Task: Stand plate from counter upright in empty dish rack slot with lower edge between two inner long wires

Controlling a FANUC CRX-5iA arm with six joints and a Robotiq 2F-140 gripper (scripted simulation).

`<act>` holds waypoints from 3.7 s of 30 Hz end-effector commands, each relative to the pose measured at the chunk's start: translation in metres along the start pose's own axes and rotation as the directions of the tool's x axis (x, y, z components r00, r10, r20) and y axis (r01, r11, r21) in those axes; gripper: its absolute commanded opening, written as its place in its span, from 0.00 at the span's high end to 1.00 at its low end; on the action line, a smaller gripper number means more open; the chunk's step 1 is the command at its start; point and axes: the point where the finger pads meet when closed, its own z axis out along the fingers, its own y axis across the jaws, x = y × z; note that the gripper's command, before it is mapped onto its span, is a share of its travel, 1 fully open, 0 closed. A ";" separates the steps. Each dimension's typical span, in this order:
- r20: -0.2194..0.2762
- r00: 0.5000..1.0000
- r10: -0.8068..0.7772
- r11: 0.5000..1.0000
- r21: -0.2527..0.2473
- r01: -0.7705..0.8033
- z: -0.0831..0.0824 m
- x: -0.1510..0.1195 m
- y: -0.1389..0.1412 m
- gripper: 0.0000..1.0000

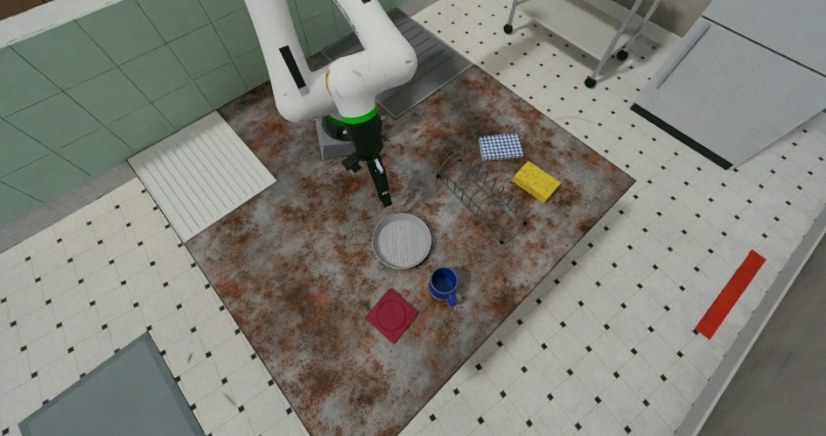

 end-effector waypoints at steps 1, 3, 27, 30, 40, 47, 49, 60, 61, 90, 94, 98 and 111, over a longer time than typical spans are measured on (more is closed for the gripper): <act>0.000 1.000 0.000 1.000 0.001 0.000 0.002 0.000 0.000 0.76; 0.000 1.000 0.000 1.000 0.001 0.000 0.005 0.000 0.002 0.76; 0.000 1.000 0.000 1.000 0.001 0.000 0.050 -0.001 0.021 0.76; 0.000 1.000 0.000 1.000 0.001 0.000 0.053 -0.001 0.022 0.76; 0.000 1.000 0.000 1.000 0.001 0.000 0.056 -0.001 0.024 0.76; 0.000 1.000 0.000 1.000 0.001 0.000 0.056 -0.001 0.024 0.76; 0.000 1.000 0.000 1.000 0.001 0.000 0.056 -0.001 0.024 0.76; 0.000 1.000 0.000 1.000 0.001 0.000 0.056 -0.001 0.024 0.76; 0.000 1.000 0.000 1.000 0.001 0.000 0.056 -0.001 0.024 0.76; 0.000 1.000 0.000 1.000 0.001 0.000 0.057 -0.002 0.024 0.76; 0.000 1.000 0.000 1.000 0.001 0.000 0.057 -0.002 0.024 0.76; 0.000 1.000 0.000 1.000 0.001 0.000 0.058 -0.002 0.024 0.76; 0.000 1.000 0.000 1.000 0.001 0.000 0.061 -0.001 0.024 0.76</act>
